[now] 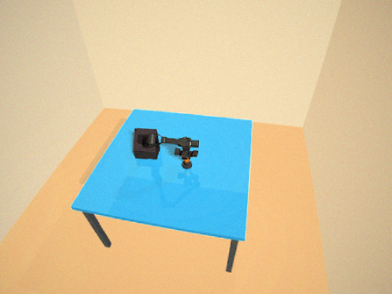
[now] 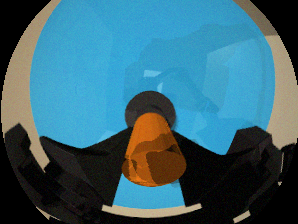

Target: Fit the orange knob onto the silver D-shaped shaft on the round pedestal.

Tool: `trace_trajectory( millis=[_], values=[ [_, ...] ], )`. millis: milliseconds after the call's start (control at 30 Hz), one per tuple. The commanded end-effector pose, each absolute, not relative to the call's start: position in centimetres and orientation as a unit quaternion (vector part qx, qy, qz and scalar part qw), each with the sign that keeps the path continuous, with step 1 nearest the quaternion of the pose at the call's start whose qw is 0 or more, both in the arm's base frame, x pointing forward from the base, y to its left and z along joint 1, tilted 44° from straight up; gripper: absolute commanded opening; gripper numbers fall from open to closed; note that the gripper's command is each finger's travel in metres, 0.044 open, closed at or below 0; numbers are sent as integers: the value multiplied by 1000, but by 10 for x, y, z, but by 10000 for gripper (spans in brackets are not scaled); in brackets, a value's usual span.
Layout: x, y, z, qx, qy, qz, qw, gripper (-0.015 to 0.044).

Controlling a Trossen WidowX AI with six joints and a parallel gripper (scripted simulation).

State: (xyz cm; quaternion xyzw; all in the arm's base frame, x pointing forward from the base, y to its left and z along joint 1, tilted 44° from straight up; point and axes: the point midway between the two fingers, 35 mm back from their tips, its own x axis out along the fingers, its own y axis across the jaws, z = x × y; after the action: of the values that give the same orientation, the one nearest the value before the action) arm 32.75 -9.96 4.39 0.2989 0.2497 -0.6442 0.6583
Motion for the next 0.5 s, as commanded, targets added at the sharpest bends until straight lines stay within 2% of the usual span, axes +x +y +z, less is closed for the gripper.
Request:
trace_trajectory(
  millis=[0, 467],
  values=[
    [328, -99, 43, 295, 254, -642, 661, 0],
    [326, -93, 48, 295, 254, -642, 661, 0]
  ],
)
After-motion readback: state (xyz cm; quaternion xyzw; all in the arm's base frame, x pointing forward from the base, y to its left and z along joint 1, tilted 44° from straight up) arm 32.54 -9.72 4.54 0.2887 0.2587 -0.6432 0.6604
